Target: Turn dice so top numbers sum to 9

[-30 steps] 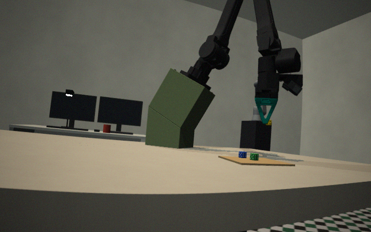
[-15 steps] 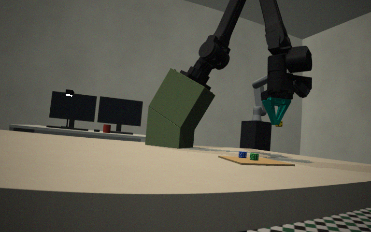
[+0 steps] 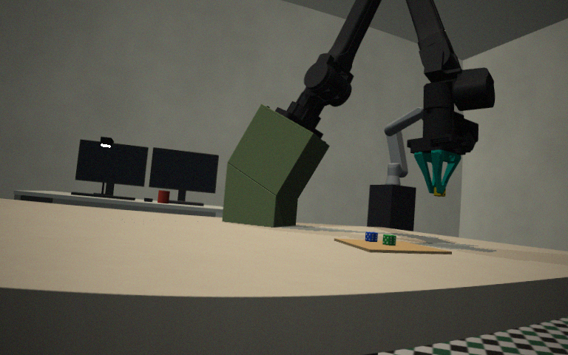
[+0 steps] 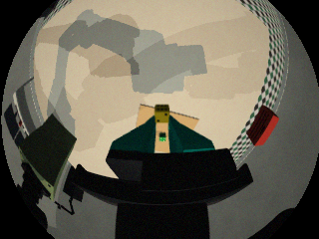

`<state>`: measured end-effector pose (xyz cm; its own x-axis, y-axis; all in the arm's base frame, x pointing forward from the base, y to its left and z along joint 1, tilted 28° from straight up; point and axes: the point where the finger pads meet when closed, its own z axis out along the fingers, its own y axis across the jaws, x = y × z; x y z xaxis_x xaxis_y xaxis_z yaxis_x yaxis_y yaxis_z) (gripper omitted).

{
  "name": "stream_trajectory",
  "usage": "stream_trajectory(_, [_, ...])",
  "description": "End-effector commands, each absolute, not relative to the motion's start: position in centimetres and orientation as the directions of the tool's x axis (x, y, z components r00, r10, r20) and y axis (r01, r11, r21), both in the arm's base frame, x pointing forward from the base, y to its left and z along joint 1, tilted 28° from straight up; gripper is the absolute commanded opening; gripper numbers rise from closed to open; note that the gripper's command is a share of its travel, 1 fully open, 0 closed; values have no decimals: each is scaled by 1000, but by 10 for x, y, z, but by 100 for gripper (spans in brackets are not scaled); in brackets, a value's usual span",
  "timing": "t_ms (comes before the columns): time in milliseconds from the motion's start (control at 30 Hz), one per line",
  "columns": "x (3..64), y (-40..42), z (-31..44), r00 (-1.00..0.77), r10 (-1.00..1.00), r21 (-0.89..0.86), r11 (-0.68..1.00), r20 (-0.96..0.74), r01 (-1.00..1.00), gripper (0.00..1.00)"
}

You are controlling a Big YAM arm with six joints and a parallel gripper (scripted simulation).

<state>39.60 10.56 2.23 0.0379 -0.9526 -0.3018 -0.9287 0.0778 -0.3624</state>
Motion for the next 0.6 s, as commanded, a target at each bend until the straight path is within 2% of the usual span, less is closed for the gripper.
stream_trajectory(0, [412, 105, 30, 204, -950, -416, -91, -235, -905, 11])
stream_trajectory(100, [419, 102, 32, 277, -941, -436, -170, -196, -884, 11])
stream_trajectory(267, [413, 111, 33, 310, -934, -438, -206, -180, -875, 11])
stream_trajectory(433, [416, 111, 19, 201, -978, -371, -170, -46, -913, 11])
stream_trajectory(500, [416, 111, 19, 201, -978, -371, -170, -46, -913, 11])
stream_trajectory(567, [414, 110, 13, 138, -987, -346, -157, 79, -925, 11])
